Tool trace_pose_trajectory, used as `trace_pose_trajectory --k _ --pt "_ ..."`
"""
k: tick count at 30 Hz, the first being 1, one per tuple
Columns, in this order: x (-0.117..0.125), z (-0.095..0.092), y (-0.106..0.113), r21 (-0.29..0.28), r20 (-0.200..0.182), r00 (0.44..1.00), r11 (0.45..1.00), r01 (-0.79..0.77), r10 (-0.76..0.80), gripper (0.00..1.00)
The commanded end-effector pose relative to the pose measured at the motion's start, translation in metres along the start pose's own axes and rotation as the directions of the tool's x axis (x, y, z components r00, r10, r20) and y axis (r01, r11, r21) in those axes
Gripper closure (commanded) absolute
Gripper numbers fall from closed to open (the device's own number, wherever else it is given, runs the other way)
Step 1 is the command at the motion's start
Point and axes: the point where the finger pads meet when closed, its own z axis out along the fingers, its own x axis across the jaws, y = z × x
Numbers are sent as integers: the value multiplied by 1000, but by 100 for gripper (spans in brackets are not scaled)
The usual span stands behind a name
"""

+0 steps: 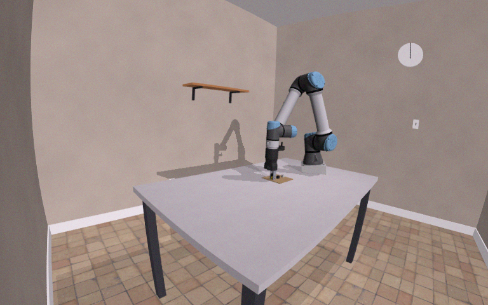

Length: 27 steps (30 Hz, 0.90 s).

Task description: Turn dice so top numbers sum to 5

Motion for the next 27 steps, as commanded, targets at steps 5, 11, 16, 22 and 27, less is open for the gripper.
trace_pose_trajectory --k 5,11,16,22,27 --pt "0 0 0 -1 0 1000 1000 0 0 60" --pt "0 0 0 -1 0 1000 1000 0 0 54" --pt "0 0 0 -1 0 1000 1000 0 0 42" --pt "0 0 0 -1 0 1000 1000 0 0 36" --pt "0 0 0 -1 0 1000 1000 0 0 36"
